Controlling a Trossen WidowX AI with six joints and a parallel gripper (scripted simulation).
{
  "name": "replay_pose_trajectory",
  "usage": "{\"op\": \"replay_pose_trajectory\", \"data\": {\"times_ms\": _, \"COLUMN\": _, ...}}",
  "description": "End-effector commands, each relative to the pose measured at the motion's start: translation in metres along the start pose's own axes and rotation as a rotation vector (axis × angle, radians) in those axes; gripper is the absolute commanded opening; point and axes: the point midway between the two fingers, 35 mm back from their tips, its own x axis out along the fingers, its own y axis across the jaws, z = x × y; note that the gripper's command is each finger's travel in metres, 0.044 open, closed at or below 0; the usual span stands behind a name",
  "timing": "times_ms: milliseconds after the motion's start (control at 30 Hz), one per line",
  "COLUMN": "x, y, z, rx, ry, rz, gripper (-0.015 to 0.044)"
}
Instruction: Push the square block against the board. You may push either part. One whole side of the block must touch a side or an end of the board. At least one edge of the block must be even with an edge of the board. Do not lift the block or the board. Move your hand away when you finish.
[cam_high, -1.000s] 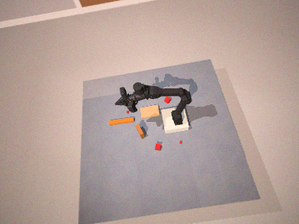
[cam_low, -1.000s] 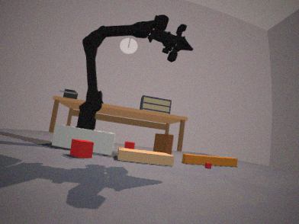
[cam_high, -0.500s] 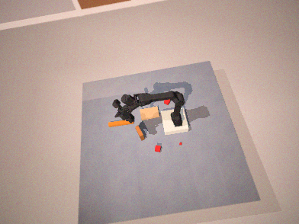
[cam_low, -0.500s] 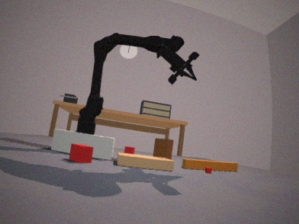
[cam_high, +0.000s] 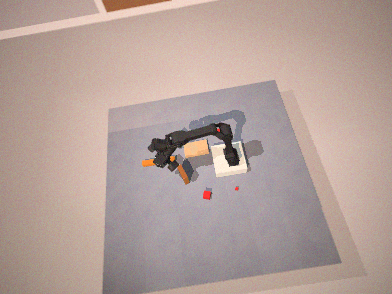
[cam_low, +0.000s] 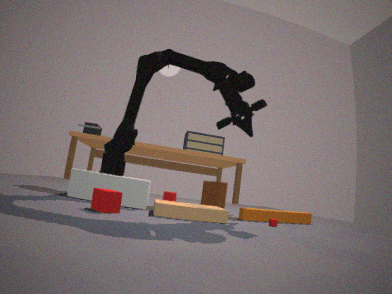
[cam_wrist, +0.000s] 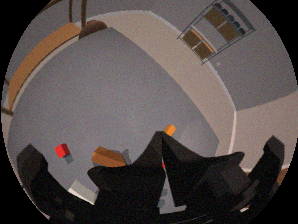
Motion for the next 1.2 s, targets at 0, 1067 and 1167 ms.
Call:
{"op": "replay_pose_trajectory", "data": {"times_ms": 0, "x": 0.017, "y": 0.013, "z": -0.013, "rx": 0.072, "ry": 0.077, "rz": 0.056, "gripper": 0.0000}}
{"op": "replay_pose_trajectory", "data": {"times_ms": 1067, "x": 0.116, "y": 0.109, "z": -0.111, "rx": 0.458, "ry": 0.585, "rz": 0.270, "gripper": 0.0000}}
{"op": "replay_pose_trajectory", "data": {"times_ms": 1167, "x": 0.116, "y": 0.109, "z": -0.111, "rx": 0.458, "ry": 0.585, "rz": 0.270, "gripper": 0.0000}}
